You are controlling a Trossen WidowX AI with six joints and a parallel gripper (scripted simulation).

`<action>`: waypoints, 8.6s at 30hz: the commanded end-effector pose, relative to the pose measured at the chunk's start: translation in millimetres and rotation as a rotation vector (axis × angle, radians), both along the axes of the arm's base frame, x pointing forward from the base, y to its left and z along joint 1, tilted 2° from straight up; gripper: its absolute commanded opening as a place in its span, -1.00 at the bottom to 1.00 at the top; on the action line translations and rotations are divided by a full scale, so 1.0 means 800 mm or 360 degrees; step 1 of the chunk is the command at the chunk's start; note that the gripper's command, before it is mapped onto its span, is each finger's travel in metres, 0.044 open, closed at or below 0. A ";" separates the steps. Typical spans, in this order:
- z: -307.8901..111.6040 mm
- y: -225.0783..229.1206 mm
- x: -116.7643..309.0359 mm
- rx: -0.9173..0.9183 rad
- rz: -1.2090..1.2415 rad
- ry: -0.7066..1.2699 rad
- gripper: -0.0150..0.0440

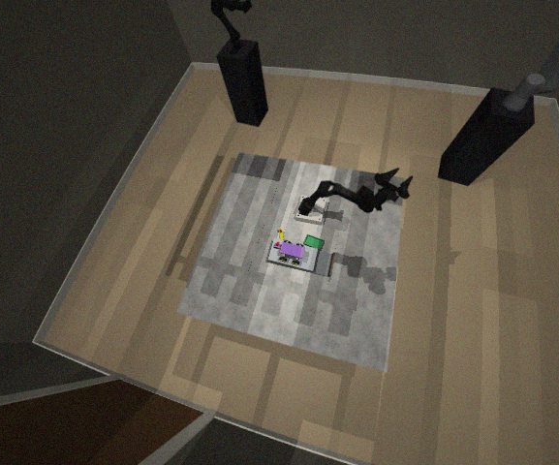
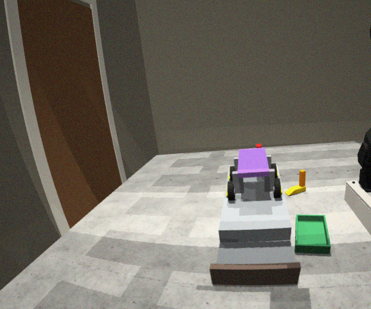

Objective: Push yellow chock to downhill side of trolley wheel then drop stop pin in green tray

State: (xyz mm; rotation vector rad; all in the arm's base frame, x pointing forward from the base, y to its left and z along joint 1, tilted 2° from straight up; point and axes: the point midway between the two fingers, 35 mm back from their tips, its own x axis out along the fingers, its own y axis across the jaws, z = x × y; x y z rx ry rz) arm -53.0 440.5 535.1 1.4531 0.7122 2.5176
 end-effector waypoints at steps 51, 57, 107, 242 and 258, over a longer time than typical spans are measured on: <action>-0.263 -0.266 0.600 -0.1624 -0.2917 -0.2658 0.15; -0.309 -0.353 0.612 -0.1957 -0.2660 -0.3141 0.15; -0.560 -0.684 0.299 -0.1578 0.0295 -0.3684 0.15; -0.469 -0.682 0.294 -0.2862 -0.0302 -0.2805 -0.49; -0.469 -0.682 0.294 -0.3530 -0.0692 -0.1984 -0.49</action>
